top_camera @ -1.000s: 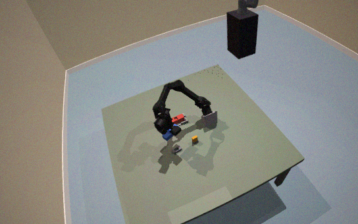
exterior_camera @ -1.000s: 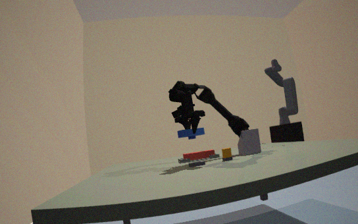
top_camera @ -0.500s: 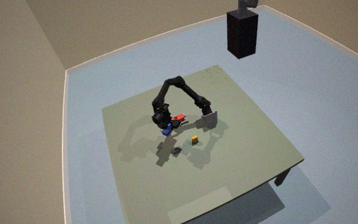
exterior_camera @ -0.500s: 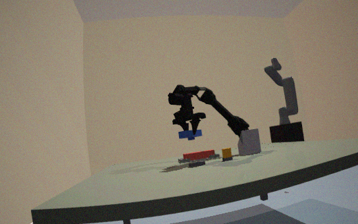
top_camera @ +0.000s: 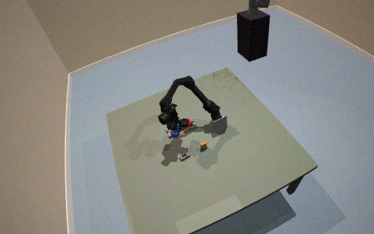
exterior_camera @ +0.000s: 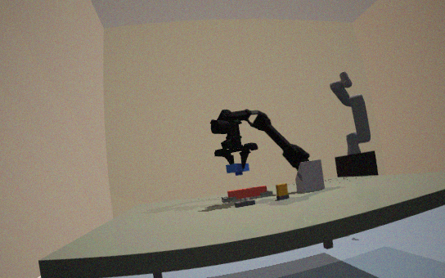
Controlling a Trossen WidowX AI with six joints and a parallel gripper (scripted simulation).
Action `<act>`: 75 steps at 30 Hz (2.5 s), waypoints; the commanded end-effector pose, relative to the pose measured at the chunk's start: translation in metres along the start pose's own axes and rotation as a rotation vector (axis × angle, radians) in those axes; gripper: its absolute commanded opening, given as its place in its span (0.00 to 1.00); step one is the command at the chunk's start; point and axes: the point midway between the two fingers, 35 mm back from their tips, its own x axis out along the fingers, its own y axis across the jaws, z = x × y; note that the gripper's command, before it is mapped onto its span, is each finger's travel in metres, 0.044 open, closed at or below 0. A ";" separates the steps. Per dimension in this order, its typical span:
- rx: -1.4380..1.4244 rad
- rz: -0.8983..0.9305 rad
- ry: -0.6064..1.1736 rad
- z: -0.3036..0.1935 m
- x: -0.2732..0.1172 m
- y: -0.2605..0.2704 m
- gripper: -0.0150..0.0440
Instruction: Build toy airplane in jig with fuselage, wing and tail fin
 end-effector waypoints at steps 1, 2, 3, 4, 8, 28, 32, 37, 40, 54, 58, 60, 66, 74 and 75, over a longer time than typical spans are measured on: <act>-0.062 -0.007 0.000 -0.014 0.002 -0.005 0.25; -0.079 -0.007 0.000 -0.017 0.002 -0.006 0.25; -0.096 -0.008 0.001 -0.020 0.003 -0.007 0.25; -0.112 -0.008 0.001 -0.023 0.003 -0.008 0.25; -0.179 -0.009 0.004 -0.036 0.006 -0.010 0.25; -0.521 -0.013 0.023 -0.098 0.020 -0.013 0.25; -0.590 -0.013 0.028 -0.110 0.024 -0.012 0.25; -0.676 -0.012 0.035 -0.125 0.028 -0.009 0.25; -0.715 -0.011 0.039 -0.131 0.030 -0.008 0.25; -0.717 -0.011 0.039 -0.132 0.030 -0.008 0.59; -0.717 -0.011 0.039 -0.132 0.030 -0.008 0.59; -0.717 -0.011 0.039 -0.132 0.030 -0.008 0.59; -0.717 -0.011 0.039 -0.132 0.030 -0.009 0.59; -0.717 -0.011 0.039 -0.132 0.038 -0.009 0.59; -0.717 -0.011 0.038 -0.132 0.039 -0.009 0.59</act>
